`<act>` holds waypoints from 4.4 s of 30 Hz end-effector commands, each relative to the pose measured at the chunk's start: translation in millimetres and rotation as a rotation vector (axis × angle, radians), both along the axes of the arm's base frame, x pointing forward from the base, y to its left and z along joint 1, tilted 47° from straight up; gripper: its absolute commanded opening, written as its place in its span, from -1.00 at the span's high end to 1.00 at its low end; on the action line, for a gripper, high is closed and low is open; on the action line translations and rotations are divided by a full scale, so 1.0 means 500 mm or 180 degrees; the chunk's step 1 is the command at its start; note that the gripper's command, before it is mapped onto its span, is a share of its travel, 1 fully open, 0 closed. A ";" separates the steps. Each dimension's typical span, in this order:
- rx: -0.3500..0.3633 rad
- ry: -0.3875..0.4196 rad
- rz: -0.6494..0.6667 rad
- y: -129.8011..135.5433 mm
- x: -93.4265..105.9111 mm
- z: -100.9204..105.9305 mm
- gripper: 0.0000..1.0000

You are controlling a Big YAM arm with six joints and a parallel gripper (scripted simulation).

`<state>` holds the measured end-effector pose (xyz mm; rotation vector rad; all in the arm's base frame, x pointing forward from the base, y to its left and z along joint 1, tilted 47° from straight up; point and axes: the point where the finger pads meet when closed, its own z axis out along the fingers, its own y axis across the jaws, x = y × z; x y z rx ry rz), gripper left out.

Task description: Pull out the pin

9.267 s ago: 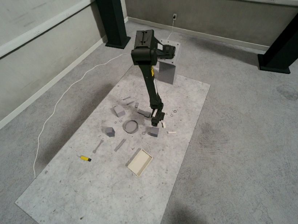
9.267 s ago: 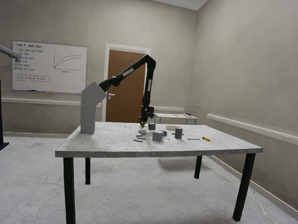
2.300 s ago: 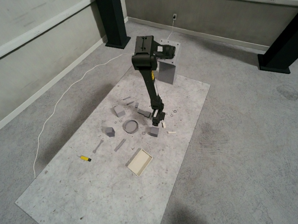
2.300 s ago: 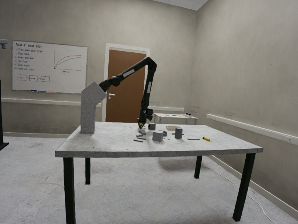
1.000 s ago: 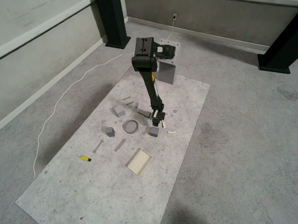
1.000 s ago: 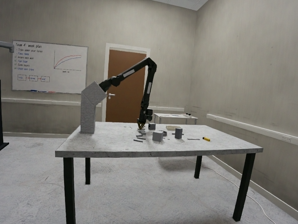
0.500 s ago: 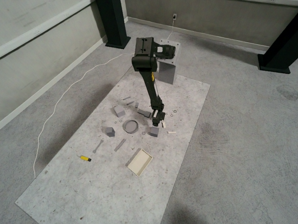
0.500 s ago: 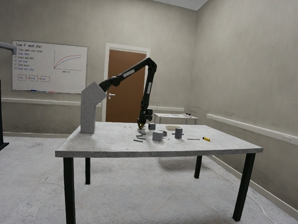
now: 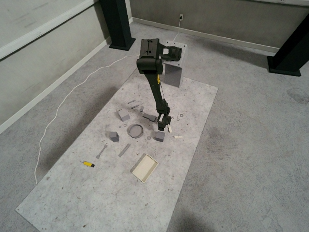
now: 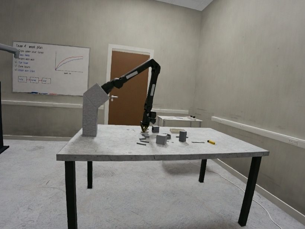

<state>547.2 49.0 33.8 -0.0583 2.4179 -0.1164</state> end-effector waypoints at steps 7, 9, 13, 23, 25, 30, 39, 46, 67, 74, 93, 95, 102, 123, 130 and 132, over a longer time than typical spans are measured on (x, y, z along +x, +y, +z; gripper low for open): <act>-0.0021 0.0021 0.0002 -0.011 0.005 -0.012 1.00; -0.0021 0.0021 0.0002 -0.011 0.005 -0.012 1.00; -0.0021 0.0021 0.0002 -0.011 0.005 -0.012 0.46; -0.0021 0.0021 0.0002 -0.011 0.005 -0.012 0.32; -0.0021 0.0021 0.0002 -0.011 0.005 -0.012 0.12; -0.0021 0.0021 0.0002 -0.011 0.005 -0.012 0.12; -0.0021 0.0021 0.0002 -0.009 -0.015 0.007 0.12; -0.0021 0.0021 0.0002 -0.009 -0.018 0.010 0.12; -0.0020 0.0012 0.0002 -0.005 -0.033 0.027 0.12; -0.0020 0.0013 0.0003 -0.002 -0.047 0.040 0.12; -0.0012 0.0018 0.0004 0.006 -0.075 0.061 0.12; -0.0005 0.0021 0.0005 0.009 -0.078 0.064 0.12; -0.0002 0.0022 0.0005 0.011 -0.080 0.065 0.12; 0.0015 0.0010 -0.0010 0.015 -0.116 0.099 0.12; 0.0015 0.0011 -0.0010 0.015 -0.117 0.100 0.12; 0.0014 0.0015 -0.0010 0.015 -0.120 0.101 0.12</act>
